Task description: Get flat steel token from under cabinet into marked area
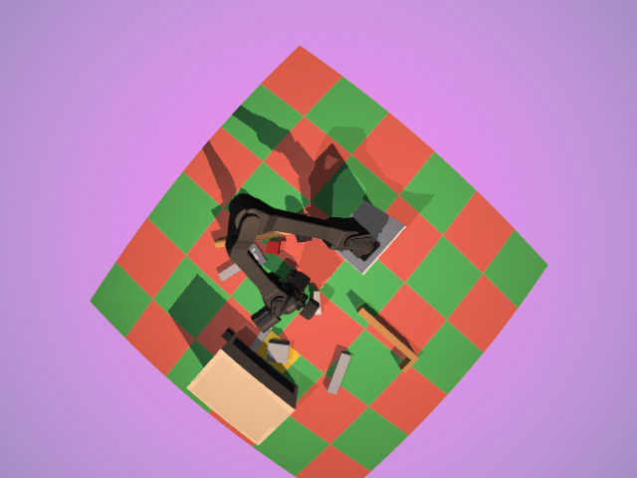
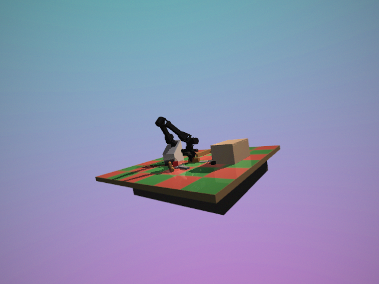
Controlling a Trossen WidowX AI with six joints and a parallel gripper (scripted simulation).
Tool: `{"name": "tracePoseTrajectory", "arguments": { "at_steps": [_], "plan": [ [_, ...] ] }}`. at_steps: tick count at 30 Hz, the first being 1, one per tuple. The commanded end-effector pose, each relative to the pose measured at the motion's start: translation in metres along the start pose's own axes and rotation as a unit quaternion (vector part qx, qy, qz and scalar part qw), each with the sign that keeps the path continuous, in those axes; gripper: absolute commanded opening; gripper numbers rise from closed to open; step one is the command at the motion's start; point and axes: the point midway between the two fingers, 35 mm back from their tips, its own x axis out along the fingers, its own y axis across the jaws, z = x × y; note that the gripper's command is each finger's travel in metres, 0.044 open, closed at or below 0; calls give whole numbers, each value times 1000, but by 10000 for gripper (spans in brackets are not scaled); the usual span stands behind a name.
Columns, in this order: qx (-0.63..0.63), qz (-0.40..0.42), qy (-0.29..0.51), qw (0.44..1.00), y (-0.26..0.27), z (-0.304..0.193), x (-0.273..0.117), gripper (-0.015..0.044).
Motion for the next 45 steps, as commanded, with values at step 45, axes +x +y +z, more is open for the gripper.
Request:
{"name": "tracePoseTrajectory", "arguments": {
  "at_steps": [45],
  "plan": [
    [-26,-1,-2,1000,16,35,-2,0]
  ]
}}
